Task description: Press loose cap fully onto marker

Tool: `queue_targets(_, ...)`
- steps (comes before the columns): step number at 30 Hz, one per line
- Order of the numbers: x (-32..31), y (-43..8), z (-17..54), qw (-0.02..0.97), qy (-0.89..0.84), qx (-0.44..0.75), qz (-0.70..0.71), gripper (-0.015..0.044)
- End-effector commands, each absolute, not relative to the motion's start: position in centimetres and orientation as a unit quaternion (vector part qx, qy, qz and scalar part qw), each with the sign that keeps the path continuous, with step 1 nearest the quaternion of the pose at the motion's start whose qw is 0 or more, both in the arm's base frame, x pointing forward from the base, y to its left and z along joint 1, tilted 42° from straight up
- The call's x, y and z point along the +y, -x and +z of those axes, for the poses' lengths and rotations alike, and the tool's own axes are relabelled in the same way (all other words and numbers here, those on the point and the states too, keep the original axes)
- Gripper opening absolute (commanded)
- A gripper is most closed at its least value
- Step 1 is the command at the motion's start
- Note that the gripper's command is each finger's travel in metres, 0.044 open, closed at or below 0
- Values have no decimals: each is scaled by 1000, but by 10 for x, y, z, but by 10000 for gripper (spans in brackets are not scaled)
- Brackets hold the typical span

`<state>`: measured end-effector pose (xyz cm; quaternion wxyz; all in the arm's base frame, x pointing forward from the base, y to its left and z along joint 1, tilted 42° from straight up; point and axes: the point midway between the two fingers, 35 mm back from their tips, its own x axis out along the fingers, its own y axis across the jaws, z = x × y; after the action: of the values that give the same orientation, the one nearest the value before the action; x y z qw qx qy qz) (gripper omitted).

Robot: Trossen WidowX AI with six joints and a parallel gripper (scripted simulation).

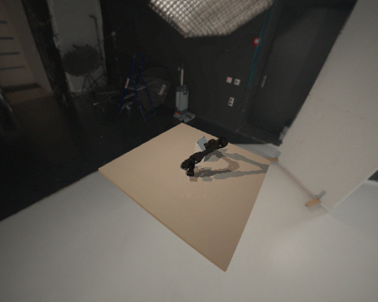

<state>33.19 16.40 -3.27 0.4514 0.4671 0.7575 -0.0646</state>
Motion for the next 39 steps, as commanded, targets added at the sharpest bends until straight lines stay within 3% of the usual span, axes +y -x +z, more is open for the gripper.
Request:
queue_targets(1,165,-332,-33,449,-469,758,-66,120)
queue_targets(6,165,-332,-33,449,-469,758,-66,86)
queue_targets(10,164,-336,-29,459,-467,754,-51,0)
queue_targets(39,98,-341,6,454,-467,756,-70,0)
